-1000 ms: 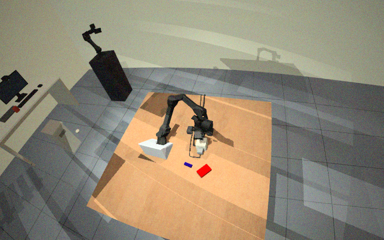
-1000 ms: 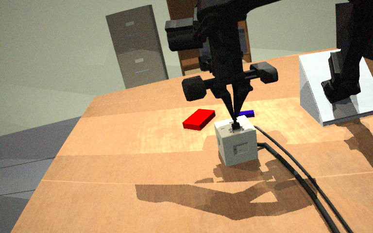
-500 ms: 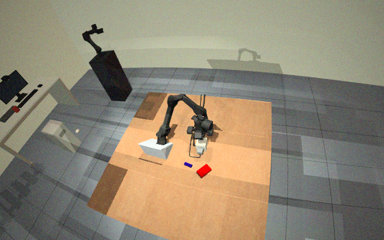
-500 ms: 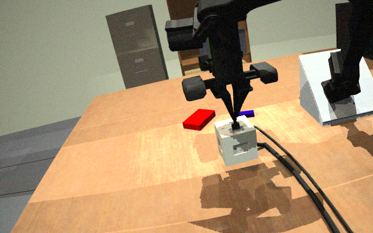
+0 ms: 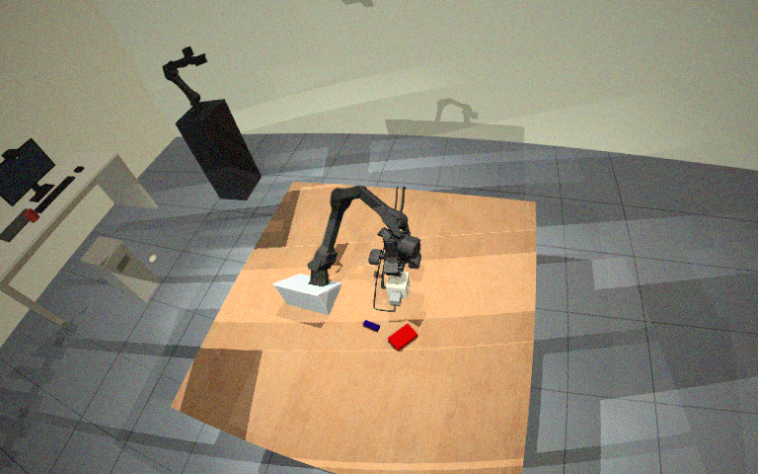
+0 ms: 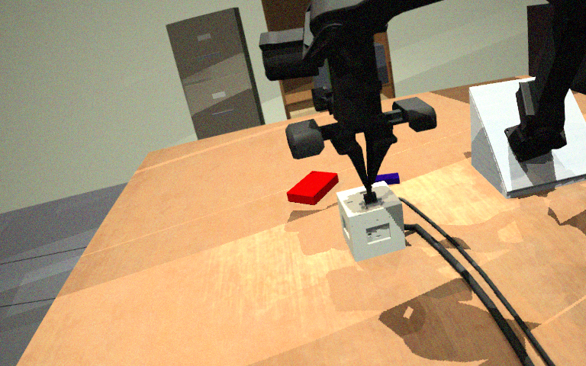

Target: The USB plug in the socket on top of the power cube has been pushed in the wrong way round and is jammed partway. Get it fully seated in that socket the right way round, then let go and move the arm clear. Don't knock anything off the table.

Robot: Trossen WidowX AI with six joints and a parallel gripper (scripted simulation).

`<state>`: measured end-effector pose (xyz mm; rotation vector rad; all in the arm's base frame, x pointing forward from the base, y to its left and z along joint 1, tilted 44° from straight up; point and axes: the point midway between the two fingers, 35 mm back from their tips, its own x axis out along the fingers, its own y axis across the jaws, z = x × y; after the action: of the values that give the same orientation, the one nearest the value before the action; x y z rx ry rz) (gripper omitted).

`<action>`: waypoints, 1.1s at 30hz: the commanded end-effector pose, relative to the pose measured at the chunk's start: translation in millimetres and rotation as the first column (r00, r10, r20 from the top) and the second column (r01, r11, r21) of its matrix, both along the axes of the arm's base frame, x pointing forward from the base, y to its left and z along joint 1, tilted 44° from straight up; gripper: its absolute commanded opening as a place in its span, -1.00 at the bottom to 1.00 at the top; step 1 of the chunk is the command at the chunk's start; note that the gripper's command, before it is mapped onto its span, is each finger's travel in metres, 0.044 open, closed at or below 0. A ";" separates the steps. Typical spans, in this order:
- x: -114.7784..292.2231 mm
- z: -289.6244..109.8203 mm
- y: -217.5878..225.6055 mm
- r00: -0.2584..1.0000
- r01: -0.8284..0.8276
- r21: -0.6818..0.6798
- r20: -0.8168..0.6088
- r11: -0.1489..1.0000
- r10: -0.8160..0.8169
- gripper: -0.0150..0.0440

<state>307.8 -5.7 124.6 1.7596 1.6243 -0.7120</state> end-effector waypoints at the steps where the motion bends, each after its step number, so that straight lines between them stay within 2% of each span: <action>1: 0.1 -0.8 2.6 1.000 -0.003 0.004 -0.002 1.000 0.003 -0.49; 4: 0.1 -0.8 2.6 1.000 -0.003 0.004 -0.002 1.000 0.003 -0.49; 8: 0.0 0.0 0.0 1.000 0.000 0.000 0.000 1.000 0.000 -0.17; 33: -0.6 5.0 -4.7 1.000 -0.001 0.000 0.000 1.000 0.001 -0.17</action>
<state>306.2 -7.7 127.0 1.7622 1.6302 -0.7164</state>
